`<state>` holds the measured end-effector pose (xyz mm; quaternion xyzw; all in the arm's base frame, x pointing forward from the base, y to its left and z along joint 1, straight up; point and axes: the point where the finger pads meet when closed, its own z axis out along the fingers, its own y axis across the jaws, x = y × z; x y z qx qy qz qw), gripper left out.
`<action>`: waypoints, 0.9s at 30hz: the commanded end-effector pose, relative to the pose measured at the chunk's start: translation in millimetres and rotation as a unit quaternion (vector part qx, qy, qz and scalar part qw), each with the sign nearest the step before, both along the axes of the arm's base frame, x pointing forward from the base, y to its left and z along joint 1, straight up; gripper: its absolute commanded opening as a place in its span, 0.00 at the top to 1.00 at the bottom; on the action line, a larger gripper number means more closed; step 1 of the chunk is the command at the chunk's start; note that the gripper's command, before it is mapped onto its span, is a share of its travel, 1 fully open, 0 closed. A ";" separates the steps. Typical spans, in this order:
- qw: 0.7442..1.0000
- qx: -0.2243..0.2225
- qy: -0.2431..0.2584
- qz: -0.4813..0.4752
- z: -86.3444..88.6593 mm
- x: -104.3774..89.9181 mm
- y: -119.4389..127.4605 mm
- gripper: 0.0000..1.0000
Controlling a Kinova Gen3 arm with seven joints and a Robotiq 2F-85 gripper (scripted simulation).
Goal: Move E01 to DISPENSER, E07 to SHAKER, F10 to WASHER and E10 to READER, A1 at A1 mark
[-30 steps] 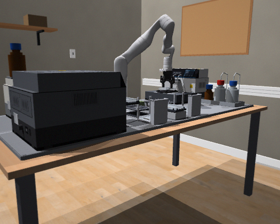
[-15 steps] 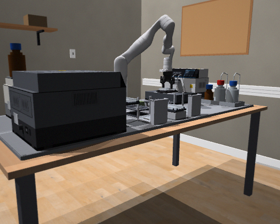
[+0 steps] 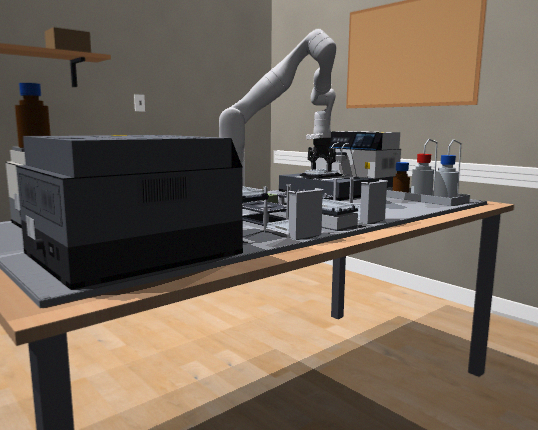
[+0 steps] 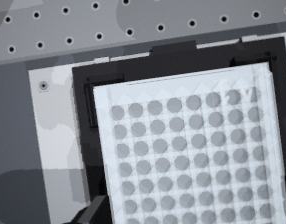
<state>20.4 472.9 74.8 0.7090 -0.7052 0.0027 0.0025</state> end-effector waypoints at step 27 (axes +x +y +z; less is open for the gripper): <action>1.000 0.001 0.000 0.000 -1.7 0.0 0.4 0.00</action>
